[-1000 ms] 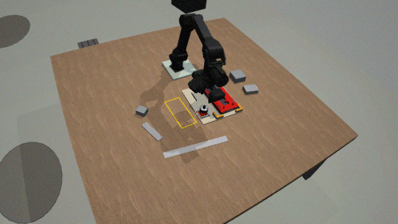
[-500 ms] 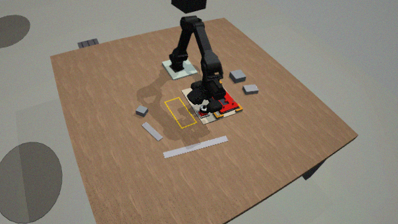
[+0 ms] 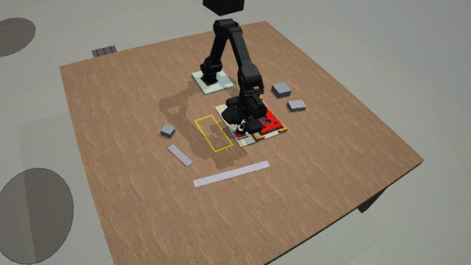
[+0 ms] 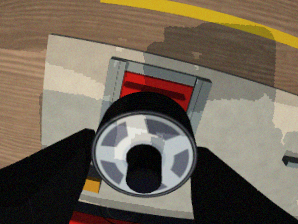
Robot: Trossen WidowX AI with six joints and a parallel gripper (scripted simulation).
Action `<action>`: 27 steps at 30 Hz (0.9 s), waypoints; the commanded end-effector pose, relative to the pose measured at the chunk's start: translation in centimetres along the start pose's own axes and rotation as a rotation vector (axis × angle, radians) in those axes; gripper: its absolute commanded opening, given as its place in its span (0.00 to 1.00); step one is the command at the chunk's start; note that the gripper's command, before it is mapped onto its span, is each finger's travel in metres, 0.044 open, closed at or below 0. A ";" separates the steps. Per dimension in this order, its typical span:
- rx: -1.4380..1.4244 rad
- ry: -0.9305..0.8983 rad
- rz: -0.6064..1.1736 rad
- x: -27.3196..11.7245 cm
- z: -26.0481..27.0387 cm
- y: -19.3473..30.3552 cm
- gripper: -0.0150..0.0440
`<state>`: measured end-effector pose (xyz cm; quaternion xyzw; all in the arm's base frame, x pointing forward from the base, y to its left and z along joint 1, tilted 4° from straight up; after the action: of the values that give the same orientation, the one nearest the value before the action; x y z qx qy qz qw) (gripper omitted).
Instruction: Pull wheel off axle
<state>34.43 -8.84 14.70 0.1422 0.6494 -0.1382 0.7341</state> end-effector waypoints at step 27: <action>0.001 0.001 -0.001 -0.8 0.1 0.0 0.25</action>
<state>34.43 -8.83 15.15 0.1423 0.6506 -0.1381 0.7331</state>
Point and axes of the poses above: the point midway between the two fingers, 35 mm back from their tips, its own x axis out along the fingers, its own z axis across the jaws, y = z × x, the point moved 5 cm from there along -x, back along the fingers, and after that the axes turned 15 degrees about x, right-handed, at the moved point
